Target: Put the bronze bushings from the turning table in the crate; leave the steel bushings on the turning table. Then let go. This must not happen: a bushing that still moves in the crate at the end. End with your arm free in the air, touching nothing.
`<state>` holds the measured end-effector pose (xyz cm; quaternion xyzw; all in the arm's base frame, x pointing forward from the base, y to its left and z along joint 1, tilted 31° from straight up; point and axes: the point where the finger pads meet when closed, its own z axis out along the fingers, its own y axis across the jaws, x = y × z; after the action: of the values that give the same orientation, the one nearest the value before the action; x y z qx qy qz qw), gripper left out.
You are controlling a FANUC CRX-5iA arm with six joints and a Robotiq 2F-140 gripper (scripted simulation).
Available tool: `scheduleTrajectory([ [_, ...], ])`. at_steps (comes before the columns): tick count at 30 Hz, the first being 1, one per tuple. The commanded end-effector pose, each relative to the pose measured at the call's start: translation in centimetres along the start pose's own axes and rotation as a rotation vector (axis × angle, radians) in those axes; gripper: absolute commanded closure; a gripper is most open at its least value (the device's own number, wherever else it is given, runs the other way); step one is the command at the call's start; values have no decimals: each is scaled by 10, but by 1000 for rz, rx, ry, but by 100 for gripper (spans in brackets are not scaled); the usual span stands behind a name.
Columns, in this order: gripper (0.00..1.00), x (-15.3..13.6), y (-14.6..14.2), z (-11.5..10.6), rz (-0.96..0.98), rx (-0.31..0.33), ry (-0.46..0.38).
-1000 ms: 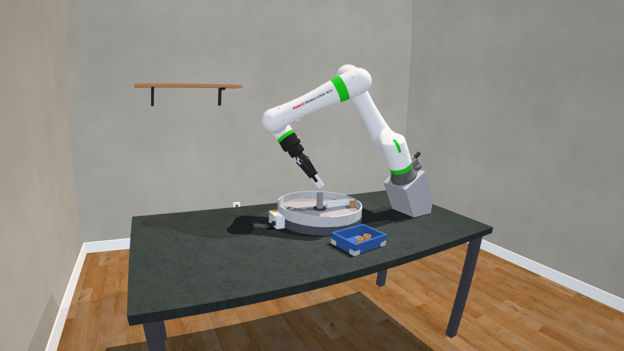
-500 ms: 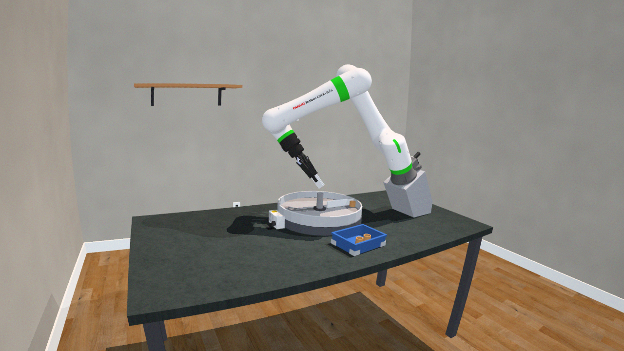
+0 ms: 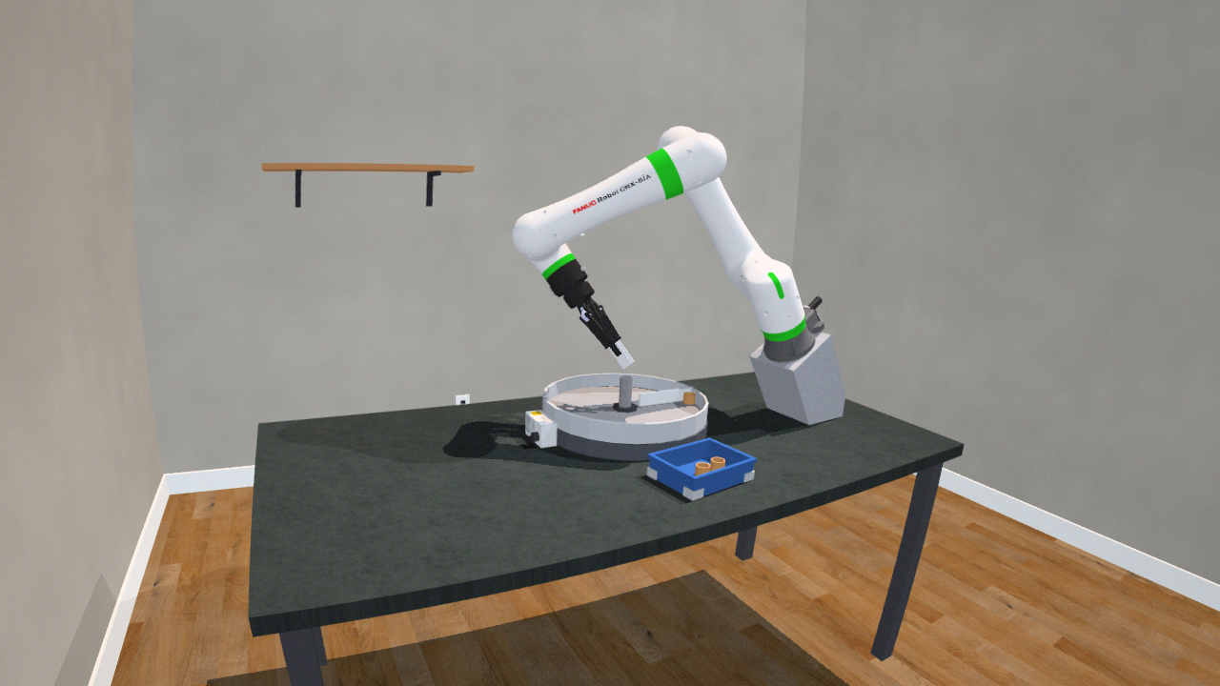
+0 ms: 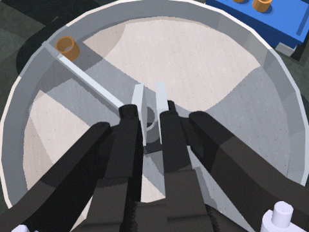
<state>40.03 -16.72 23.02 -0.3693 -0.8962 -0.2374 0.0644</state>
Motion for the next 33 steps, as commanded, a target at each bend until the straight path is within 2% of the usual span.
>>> scheduleTrajectory([
  [1,93,0,0,0,0,0,0],
  [18,94,1,-1,1,-28,0,-2],
  [33,94,8,-8,6,-212,0,-14],
])
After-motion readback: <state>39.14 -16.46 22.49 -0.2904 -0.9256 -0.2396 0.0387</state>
